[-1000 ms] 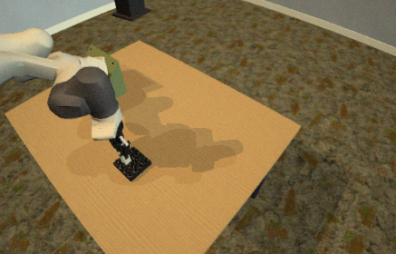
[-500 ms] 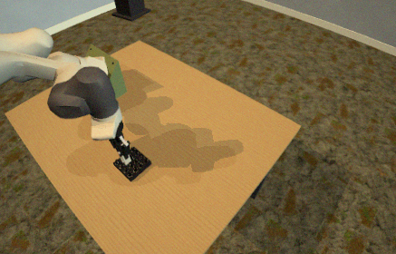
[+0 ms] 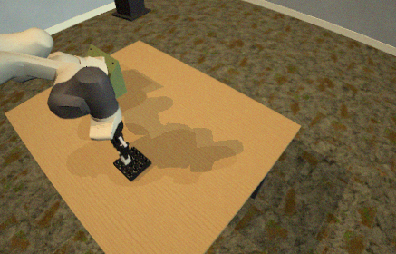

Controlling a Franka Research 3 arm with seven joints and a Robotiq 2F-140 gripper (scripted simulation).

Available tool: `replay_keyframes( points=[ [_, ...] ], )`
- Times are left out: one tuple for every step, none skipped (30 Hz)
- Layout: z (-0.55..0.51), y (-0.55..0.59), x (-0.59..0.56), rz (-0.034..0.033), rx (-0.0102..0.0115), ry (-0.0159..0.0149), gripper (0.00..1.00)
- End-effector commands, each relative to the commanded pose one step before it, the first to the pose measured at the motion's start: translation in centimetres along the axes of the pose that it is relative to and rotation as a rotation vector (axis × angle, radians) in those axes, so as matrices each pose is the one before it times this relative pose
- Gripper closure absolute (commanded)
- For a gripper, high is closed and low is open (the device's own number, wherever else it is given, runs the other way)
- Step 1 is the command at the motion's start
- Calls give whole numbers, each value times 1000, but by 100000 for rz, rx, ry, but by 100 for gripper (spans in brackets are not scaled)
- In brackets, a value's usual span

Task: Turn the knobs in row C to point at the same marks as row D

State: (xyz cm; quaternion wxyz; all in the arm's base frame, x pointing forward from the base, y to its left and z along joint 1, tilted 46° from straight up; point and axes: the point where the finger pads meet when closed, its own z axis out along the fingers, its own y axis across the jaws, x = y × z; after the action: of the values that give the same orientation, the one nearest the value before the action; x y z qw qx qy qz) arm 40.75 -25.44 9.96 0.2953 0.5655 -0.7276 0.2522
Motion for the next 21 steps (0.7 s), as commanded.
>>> replay_keyframes(
  points=[
    [126, 38, -55, 9562, 36, -130, 95],
    [0, 0, 0, 1643, 0, 0, 95],
    [0, 0, 0, 1711, 0, 0, 95],
    [0, 0, 0, 1778, 0, 0, 95],
    [0, 0, 0, 1843, 0, 0, 95],
    [0, 0, 0, 1907, 0, 0, 95],
    [0, 0, 0, 1970, 0, 0, 95],
    [0, 0, 0, 2030, 0, 0, 95],
    [0, 0, 0, 2089, 0, 0, 95],
    [0, 0, 0, 1549, 0, 0, 95],
    [0, 0, 0, 1466, 0, 0, 95],
    [0, 0, 0, 1458, 0, 0, 95],
    [0, 0, 0, 0, 0, 0, 95],
    [0, 0, 0, 0, 0, 0, 95],
    [0, 0, 0, 2254, 0, 0, 95],
    [0, 0, 0, 2303, 0, 0, 95],
    [0, 0, 0, 2007, 0, 0, 95],
    [0, 0, 0, 1436, 0, 0, 95],
    [0, 0, 0, 1441, 0, 0, 95],
    [0, 0, 0, 1439, 0, 0, 95],
    [0, 0, 0, 1437, 0, 0, 95]
  ],
)
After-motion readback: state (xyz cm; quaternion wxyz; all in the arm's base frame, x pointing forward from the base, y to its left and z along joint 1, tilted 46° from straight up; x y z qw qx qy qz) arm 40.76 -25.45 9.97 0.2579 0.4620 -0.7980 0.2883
